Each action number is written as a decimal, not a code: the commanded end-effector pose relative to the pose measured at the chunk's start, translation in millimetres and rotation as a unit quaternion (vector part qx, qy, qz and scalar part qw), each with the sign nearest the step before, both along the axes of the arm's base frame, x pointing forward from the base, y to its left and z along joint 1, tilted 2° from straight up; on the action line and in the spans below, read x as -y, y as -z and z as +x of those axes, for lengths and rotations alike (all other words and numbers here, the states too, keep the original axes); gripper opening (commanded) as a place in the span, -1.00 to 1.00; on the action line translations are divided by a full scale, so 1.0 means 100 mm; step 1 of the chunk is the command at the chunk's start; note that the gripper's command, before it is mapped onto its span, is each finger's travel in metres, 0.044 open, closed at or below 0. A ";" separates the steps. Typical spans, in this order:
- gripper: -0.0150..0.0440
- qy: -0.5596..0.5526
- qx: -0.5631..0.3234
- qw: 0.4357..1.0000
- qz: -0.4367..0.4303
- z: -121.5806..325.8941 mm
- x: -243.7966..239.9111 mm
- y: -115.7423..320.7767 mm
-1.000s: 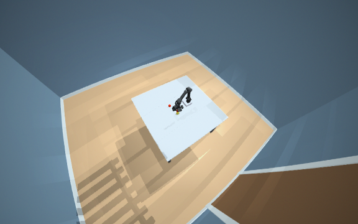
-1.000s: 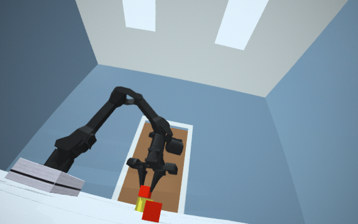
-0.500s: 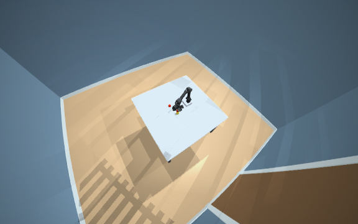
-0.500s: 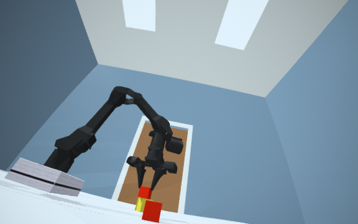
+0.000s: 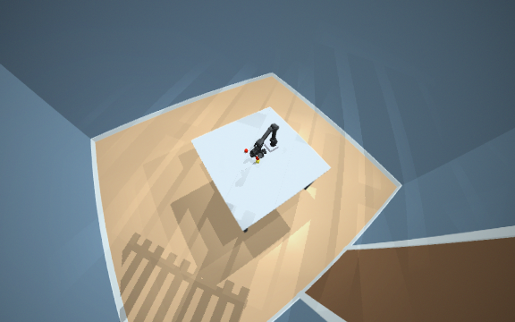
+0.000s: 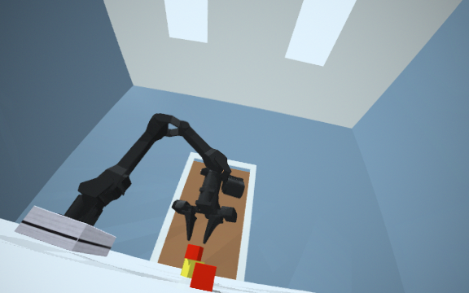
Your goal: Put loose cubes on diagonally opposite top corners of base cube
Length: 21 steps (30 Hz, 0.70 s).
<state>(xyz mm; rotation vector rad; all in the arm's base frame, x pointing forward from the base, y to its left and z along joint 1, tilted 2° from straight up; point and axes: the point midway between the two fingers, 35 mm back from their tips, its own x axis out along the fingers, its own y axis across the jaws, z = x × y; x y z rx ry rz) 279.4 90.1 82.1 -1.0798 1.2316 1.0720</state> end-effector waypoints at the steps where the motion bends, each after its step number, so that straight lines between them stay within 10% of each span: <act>1: 0.20 0.000 0.005 1.000 0.002 0.02 0.00 -0.08; 11: 0.38 0.023 0.001 1.000 0.001 0.02 0.02 -0.07; 21: 0.41 0.355 -0.006 0.935 0.015 0.25 0.40 -0.17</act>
